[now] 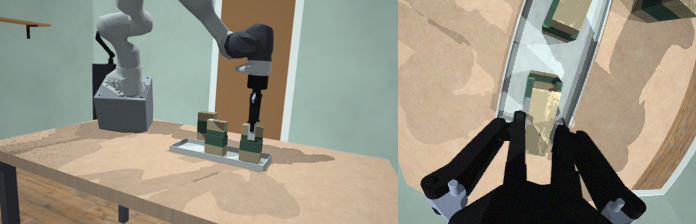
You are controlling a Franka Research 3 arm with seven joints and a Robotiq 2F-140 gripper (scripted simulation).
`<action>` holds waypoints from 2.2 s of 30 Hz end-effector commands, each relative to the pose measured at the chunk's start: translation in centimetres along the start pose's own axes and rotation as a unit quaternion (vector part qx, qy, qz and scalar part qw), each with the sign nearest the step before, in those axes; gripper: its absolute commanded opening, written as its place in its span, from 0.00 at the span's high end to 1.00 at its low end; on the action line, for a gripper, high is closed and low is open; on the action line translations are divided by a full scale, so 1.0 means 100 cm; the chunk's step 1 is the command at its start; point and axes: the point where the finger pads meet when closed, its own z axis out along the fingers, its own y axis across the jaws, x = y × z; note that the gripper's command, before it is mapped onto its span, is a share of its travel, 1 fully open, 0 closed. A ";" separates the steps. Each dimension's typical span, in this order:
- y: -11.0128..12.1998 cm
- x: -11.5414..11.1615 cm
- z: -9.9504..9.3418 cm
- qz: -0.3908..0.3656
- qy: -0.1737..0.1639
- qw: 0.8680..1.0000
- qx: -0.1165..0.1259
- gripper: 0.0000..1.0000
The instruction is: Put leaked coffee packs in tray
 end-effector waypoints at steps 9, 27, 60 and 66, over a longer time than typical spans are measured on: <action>0.001 -0.003 -0.001 0.002 -0.003 1.000 0.000 0.45; 0.001 -0.003 -0.001 0.002 -0.003 1.000 0.000 0.45; 0.001 -0.002 -0.074 0.002 -0.003 1.000 0.000 0.45; 0.001 -0.002 -0.078 0.002 -0.003 1.000 0.000 0.45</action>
